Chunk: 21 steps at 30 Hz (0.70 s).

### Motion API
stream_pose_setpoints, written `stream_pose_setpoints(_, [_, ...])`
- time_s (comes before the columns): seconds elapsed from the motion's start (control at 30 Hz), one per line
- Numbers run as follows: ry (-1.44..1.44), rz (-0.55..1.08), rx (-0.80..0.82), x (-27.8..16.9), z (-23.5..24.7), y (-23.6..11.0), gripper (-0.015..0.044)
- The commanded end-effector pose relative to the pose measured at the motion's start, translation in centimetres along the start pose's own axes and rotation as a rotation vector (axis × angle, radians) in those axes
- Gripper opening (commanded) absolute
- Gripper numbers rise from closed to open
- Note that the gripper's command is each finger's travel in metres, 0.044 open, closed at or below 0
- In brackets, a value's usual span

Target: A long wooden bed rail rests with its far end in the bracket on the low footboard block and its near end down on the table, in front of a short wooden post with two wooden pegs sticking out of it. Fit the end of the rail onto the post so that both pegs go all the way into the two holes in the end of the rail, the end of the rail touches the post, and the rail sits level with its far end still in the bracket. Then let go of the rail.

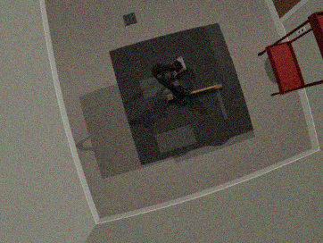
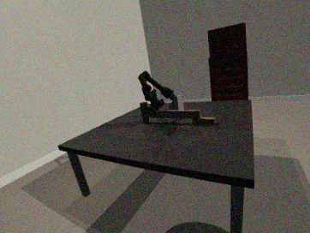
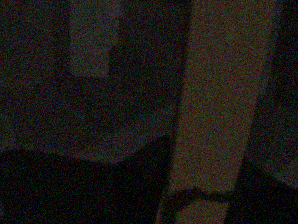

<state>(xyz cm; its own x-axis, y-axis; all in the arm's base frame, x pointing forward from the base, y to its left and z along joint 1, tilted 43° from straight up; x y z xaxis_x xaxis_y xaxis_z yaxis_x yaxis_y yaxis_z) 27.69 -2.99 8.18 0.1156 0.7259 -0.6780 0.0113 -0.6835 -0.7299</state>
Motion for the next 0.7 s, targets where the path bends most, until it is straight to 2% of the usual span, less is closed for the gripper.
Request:
stream_pose_setpoints(0.0, [-0.003, 0.001, -0.002, -0.18, 0.00, -0.05, 0.0000])
stream_pose_setpoints(0.67, [-0.003, 0.002, -0.002, -0.81, -0.04, -0.09, 0.0000])
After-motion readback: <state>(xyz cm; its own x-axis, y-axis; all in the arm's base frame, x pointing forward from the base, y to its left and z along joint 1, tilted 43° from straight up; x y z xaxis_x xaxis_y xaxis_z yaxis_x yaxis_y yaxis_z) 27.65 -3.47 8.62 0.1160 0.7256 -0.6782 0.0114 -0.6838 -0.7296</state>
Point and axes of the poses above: the point midway between the two fingers, 35 mm back from their tips, its own y axis out along the fingers, its own z axis across the jaws, x = y × z, the point moved 8 cm from there along -y, back along the fingers, and after that the axes turned 4 degrees about y, right-handed, at the moved point
